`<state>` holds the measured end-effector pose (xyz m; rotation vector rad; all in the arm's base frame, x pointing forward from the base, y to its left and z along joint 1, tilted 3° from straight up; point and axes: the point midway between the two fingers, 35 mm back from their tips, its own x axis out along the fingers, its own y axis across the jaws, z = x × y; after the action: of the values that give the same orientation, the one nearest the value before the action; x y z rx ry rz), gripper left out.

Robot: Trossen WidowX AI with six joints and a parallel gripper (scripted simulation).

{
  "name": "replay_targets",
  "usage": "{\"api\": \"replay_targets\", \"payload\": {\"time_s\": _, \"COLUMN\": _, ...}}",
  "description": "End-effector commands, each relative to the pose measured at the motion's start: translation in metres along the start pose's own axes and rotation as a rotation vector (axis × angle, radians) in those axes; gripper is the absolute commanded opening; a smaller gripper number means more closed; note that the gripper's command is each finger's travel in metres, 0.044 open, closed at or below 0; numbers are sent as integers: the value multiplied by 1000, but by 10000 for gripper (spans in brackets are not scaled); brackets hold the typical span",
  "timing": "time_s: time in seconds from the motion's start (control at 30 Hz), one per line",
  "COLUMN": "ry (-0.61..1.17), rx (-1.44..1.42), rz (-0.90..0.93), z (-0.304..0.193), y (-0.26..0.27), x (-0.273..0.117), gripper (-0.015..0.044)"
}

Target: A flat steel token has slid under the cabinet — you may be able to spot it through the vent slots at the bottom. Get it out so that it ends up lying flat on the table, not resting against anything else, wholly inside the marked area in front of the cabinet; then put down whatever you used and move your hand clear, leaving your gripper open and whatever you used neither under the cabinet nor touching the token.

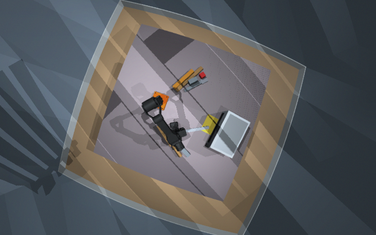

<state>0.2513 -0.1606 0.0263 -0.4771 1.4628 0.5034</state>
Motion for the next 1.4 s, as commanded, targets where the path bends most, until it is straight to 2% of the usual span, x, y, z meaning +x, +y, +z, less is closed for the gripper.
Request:
{"api": "replay_targets", "payload": {"time_s": 0.0, "ry": 1, "rx": 4, "rz": -7, "z": -4, "y": -7, "x": -1, "gripper": 0}}
{"api": "replay_targets", "payload": {"time_s": 1.37, "ry": 3, "rx": 12, "rz": -9, "z": -28, "y": -45, "x": -2, "gripper": 0}}
